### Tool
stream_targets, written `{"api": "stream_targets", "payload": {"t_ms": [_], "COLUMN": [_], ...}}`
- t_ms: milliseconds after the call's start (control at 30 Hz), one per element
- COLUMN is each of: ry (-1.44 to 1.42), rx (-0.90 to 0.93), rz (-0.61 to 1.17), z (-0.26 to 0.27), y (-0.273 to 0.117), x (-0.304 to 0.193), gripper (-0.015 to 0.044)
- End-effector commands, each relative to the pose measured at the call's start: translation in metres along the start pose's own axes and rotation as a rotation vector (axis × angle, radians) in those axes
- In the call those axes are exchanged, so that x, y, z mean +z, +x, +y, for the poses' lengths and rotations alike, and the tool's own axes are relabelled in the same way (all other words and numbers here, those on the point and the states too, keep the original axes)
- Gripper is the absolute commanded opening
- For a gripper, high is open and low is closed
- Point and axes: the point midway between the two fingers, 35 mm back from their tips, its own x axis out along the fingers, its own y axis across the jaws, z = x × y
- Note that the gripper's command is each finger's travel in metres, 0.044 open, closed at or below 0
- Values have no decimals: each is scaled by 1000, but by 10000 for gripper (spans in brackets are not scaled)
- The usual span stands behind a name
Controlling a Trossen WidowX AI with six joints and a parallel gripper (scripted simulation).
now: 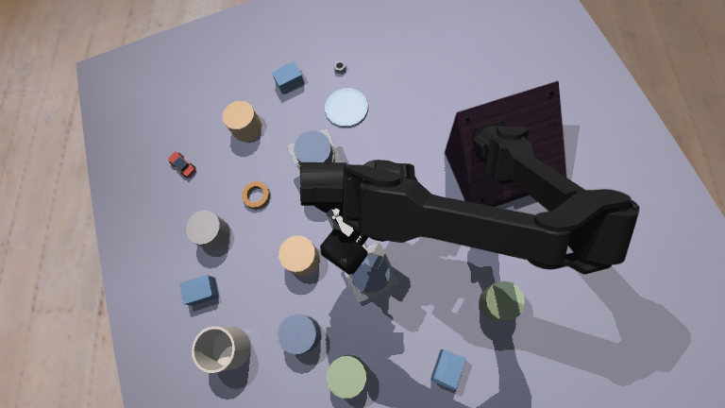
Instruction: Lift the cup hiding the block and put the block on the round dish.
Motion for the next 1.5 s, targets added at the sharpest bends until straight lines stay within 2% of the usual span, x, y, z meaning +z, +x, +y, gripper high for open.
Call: {"api": "stream_targets", "payload": {"t_ms": [0, 467, 1467], "ry": [105, 511, 513], "rx": [-42, -184, -188], "rz": [3, -31, -31], "z": [10, 41, 34], "y": [8, 44, 87], "x": [-4, -31, -31], "gripper": [440, 440, 440]}}
